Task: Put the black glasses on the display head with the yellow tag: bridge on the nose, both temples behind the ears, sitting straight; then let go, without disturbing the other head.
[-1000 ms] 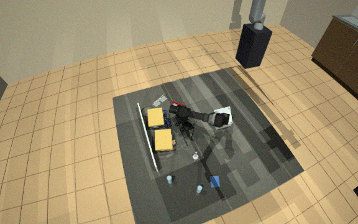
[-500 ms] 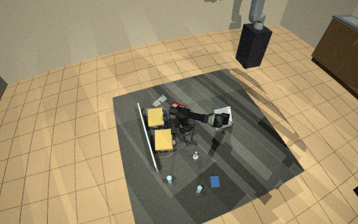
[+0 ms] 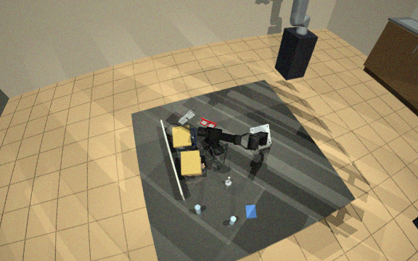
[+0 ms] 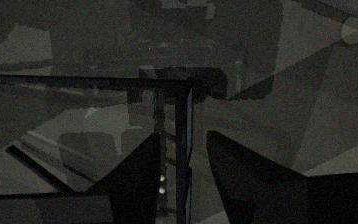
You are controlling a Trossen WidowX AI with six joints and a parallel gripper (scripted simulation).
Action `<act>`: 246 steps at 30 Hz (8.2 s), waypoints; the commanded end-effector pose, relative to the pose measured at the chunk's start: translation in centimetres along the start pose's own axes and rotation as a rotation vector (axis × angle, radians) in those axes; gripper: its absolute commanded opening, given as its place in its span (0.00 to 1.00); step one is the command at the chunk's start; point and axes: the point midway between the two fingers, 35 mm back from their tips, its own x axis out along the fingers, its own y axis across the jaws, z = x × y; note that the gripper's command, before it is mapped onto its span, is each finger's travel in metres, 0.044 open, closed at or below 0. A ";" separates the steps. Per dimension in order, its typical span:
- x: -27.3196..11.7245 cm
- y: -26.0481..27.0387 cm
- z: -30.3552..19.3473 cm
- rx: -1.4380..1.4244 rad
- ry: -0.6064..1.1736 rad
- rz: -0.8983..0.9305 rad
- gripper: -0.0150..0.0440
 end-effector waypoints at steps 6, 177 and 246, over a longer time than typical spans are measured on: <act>1.7 -0.1 -0.3 0.010 0.005 0.010 0.46; -2.3 23.2 11.4 -0.517 -0.005 0.019 0.25; -2.4 23.6 13.8 -0.518 -0.006 0.019 0.25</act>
